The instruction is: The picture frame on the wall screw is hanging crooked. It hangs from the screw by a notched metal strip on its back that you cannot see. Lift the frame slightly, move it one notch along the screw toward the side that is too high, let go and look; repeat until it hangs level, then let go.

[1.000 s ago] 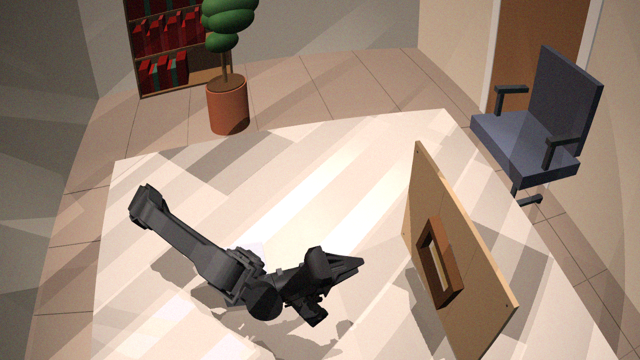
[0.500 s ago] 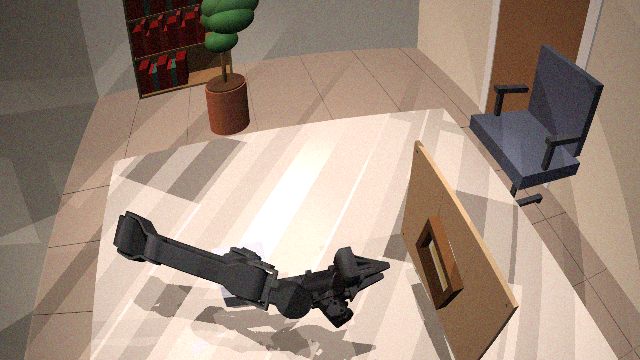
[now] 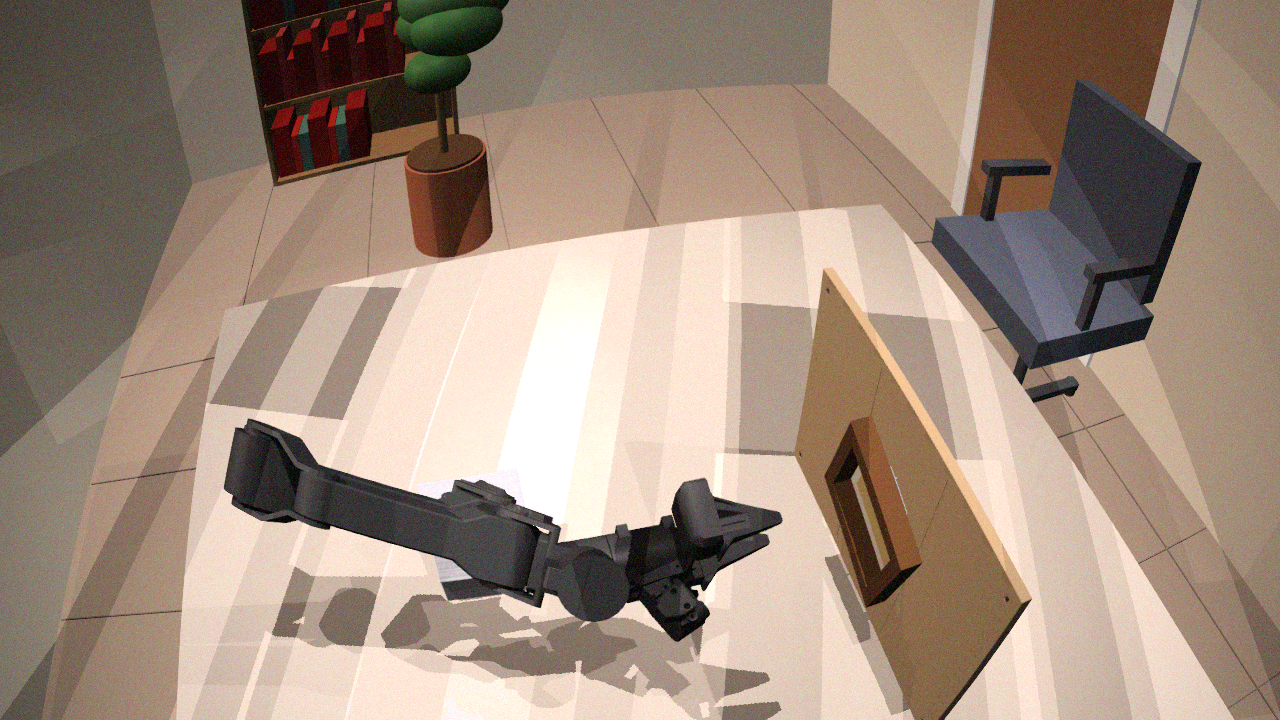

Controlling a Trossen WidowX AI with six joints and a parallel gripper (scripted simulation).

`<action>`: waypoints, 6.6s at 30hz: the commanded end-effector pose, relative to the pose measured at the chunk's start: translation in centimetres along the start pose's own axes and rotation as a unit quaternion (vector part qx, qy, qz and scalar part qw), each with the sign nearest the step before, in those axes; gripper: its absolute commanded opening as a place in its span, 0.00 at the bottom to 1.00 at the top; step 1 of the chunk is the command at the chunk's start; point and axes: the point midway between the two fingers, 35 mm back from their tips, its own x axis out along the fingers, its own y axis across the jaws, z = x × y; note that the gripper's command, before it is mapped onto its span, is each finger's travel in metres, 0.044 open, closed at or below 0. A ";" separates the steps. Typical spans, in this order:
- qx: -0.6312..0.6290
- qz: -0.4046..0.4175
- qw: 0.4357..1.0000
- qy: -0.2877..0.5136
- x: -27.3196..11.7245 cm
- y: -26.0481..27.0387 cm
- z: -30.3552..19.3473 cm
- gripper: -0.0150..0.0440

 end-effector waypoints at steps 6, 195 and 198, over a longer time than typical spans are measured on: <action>-0.003 0.002 1.000 0.001 0.9 0.3 0.3 0.69; -0.001 0.004 1.000 -0.001 12.0 0.8 -0.7 0.25; -0.001 0.004 1.000 -0.001 12.0 0.9 -0.7 0.25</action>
